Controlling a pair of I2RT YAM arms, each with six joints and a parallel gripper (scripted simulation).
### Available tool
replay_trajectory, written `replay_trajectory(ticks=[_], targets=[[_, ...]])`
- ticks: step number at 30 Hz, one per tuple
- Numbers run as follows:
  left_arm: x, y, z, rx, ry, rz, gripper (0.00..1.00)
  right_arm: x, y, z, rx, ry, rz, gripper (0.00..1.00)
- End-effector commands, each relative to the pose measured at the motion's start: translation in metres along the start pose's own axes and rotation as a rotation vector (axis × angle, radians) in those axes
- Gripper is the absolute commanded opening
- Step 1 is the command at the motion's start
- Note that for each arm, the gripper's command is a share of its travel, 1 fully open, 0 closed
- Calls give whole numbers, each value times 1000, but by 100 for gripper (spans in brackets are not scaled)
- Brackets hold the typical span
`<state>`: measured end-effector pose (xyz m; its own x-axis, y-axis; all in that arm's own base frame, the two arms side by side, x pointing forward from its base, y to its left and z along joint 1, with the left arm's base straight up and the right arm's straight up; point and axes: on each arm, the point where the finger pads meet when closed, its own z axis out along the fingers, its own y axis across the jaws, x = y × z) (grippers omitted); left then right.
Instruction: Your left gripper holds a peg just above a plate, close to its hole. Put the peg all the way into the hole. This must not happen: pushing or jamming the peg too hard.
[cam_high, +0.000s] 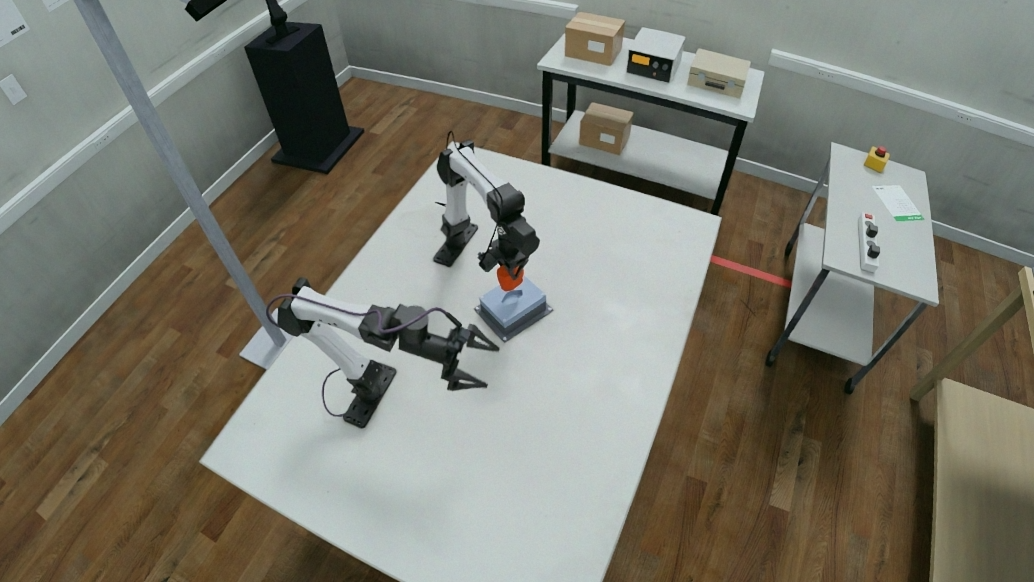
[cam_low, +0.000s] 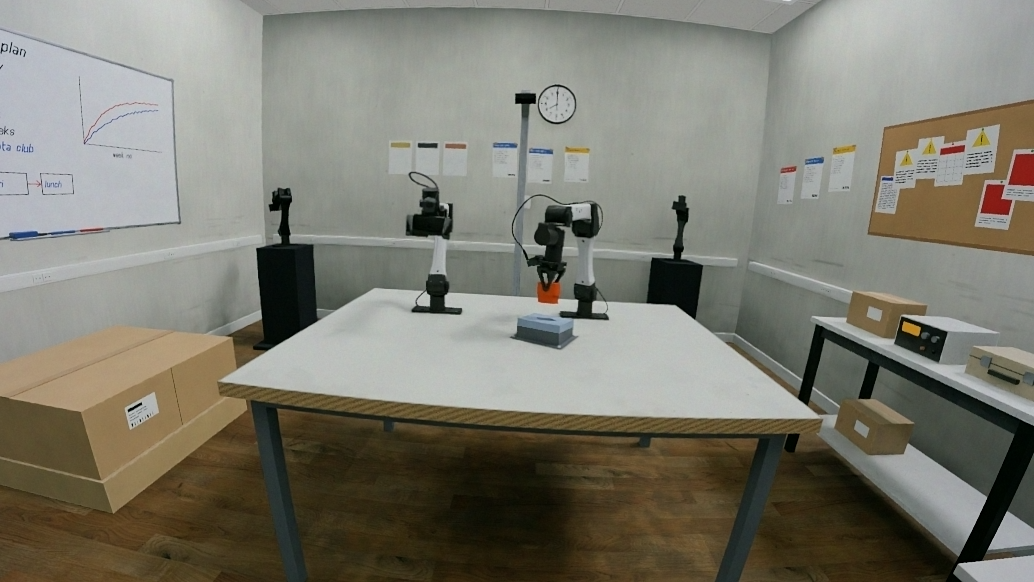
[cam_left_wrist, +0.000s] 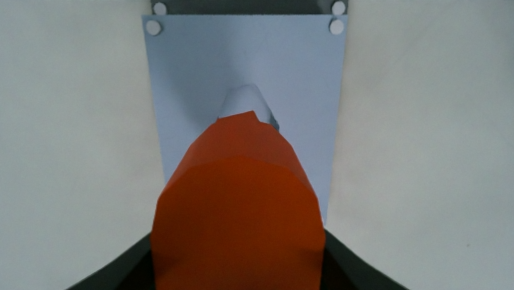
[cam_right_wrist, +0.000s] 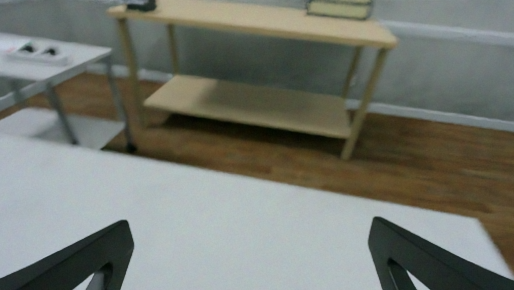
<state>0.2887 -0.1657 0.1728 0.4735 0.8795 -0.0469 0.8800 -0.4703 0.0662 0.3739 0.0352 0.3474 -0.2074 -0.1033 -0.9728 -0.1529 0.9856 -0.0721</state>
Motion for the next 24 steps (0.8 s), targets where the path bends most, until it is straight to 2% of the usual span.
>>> replay_trajectory(ticks=[1, 4, 6, 9, 12, 16, 21, 23, 24], targets=[[-2, 6, -7, -75, -41, -26, 40, -11, 29, -11, -81, 35, -6, 100], [-2, 3, -3, -69, -47, -32, 40, -4, 68, -22, -177, 114, -20, 100], [-2, 3, -3, -69, -47, -32, 40, -4, 68, -22, -177, 114, -20, 100], [-2, 0, -1, -57, -47, -34, 40, 0, 106, -40, -281, 179, -48, 100], [-1, -2, -1, -50, -42, -34, 40, 2, 144, -65, -397, 232, -89, 100], [1, 15, 5, -77, -37, -22, 40, 4, 184, -104, -539, 288, -151, 100], [2, 14, 30, -66, -37, -19, 40, 7, 216, -149, -680, 333, -224, 100], [2, 14, 30, -66, -37, -19, 40, 7, 216, -149, -680, 333, -224, 100], [2, 12, 31, -71, -38, -18, 40, 8, 221, -158, -708, 340, -240, 100]])
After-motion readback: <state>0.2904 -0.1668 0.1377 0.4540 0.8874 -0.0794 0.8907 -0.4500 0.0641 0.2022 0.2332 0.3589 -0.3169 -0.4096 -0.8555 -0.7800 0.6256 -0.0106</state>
